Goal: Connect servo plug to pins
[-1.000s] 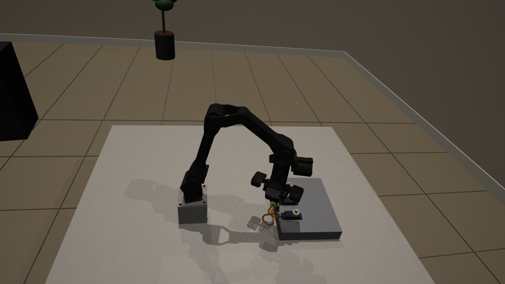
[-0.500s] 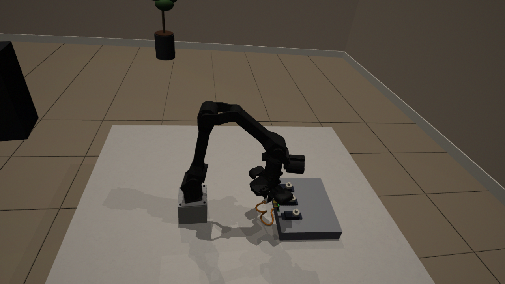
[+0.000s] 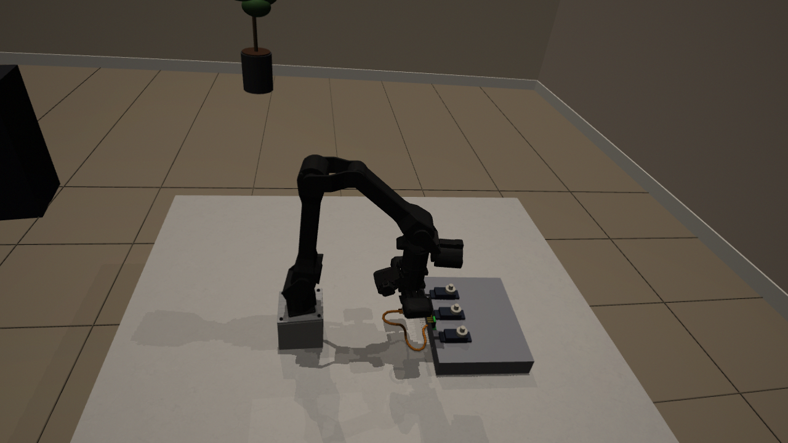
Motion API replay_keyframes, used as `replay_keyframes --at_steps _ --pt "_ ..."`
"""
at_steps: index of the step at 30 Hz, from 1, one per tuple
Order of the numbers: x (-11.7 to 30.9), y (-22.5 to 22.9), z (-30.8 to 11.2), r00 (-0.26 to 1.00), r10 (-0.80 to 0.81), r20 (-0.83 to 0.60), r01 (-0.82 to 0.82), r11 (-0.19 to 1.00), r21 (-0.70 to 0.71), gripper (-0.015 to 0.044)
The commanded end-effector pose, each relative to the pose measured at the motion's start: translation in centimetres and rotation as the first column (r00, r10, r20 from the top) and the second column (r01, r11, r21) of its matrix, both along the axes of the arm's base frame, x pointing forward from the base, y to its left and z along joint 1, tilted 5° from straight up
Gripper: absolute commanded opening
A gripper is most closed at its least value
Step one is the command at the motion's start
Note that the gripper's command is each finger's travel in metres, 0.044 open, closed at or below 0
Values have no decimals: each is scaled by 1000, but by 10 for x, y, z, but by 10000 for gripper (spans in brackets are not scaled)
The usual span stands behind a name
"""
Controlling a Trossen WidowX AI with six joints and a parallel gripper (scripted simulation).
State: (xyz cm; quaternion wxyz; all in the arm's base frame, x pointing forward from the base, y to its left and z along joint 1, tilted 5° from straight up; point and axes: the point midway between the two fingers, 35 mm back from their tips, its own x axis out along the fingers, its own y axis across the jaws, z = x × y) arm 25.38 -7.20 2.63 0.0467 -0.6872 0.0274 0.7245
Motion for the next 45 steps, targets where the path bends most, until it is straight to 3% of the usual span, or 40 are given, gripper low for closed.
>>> replay_keyframes --at_steps 1,9,24,45 --pt "-2 3 -6 999 -53 2 53 999 2 0" --pt "-7 5 -40 995 -95 1 95 995 0 0" --pt "26 -1 -37 995 -95 3 95 995 0 0" --pt "38 -3 -39 995 -95 4 95 995 0 0"
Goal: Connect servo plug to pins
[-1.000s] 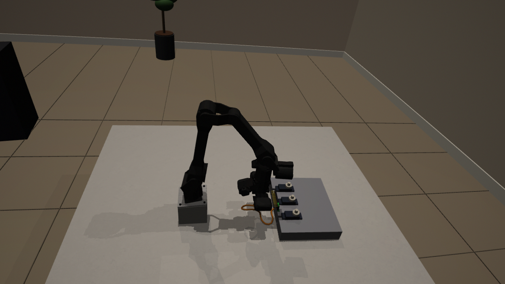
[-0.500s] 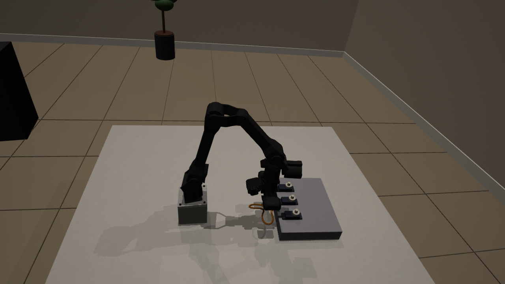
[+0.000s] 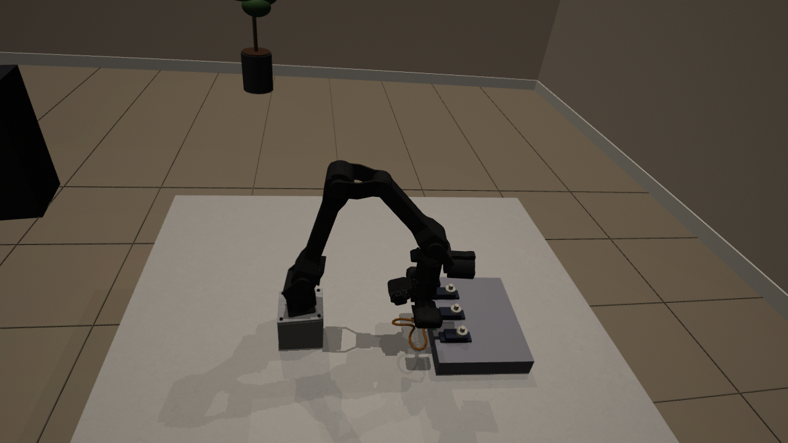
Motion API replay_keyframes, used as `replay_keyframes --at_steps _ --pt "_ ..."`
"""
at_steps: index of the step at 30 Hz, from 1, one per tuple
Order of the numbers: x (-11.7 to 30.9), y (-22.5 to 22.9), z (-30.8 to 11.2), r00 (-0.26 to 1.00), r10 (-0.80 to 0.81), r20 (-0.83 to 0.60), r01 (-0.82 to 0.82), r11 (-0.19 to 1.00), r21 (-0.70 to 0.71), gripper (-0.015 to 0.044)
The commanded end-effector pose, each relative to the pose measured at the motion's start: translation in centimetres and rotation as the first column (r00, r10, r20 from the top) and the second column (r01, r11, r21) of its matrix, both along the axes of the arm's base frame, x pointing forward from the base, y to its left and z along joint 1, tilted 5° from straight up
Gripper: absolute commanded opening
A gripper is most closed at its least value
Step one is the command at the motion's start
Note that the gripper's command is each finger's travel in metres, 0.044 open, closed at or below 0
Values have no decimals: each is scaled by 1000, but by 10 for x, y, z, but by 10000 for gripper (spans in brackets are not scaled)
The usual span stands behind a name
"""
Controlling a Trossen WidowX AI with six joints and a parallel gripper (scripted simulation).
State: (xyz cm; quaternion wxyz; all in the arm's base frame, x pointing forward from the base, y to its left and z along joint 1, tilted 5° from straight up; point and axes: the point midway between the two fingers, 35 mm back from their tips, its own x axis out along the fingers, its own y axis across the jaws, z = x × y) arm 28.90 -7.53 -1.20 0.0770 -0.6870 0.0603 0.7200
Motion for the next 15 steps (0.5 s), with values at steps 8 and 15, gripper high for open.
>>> replay_keyframes --at_steps 8,15 --pt "8 -1 -1 1000 -5 0 5 1000 6 0" --pt "12 -2 -1 1000 -5 0 5 1000 6 0"
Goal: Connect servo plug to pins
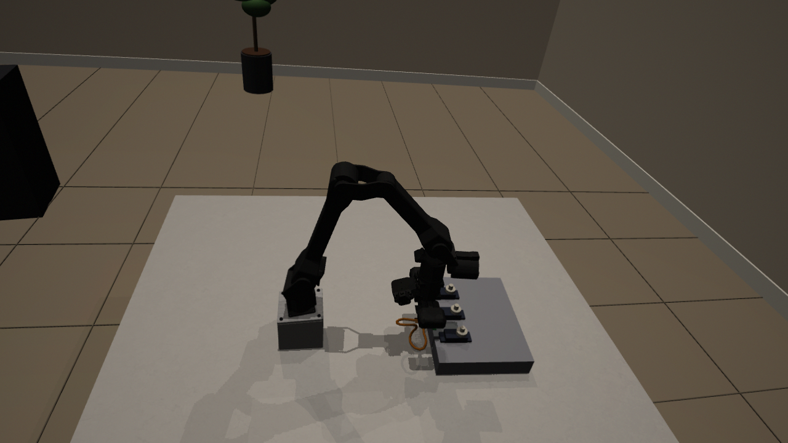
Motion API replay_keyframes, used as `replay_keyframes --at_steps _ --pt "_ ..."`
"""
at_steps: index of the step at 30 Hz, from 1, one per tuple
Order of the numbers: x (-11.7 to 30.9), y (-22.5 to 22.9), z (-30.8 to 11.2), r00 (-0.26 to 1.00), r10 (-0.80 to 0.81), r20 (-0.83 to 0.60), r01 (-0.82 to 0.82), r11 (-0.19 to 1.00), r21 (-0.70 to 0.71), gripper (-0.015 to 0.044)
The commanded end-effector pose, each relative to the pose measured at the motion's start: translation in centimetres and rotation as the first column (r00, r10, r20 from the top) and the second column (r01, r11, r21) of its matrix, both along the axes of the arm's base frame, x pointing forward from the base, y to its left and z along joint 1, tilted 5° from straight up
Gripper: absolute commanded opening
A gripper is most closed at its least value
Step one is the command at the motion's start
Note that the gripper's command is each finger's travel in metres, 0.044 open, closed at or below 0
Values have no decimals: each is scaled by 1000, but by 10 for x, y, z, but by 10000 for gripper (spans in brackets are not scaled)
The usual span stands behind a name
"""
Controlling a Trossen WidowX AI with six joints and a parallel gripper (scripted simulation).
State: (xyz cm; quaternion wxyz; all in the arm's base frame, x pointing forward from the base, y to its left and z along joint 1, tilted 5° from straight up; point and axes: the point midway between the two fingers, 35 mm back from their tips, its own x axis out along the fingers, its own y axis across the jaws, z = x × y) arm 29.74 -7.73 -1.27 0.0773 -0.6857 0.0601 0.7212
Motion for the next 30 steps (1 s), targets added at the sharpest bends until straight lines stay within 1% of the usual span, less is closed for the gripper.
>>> replay_keyframes --at_steps 1,5,14,16,20,22,30 --pt "5 0 -1 1000 -5 4 5 1000 5 0" --pt "7 0 -1 1000 -5 4 5 1000 5 0" --pt "5 0 -1 1000 -5 4 5 1000 5 236" --pt "7 -1 13 1000 -5 4 5 1000 5 289" --pt "8 -2 54 1000 -5 4 5 1000 5 394" --pt "8 -2 57 1000 -5 4 5 1000 5 440" --pt "8 -2 57 1000 -5 4 5 1000 5 440"
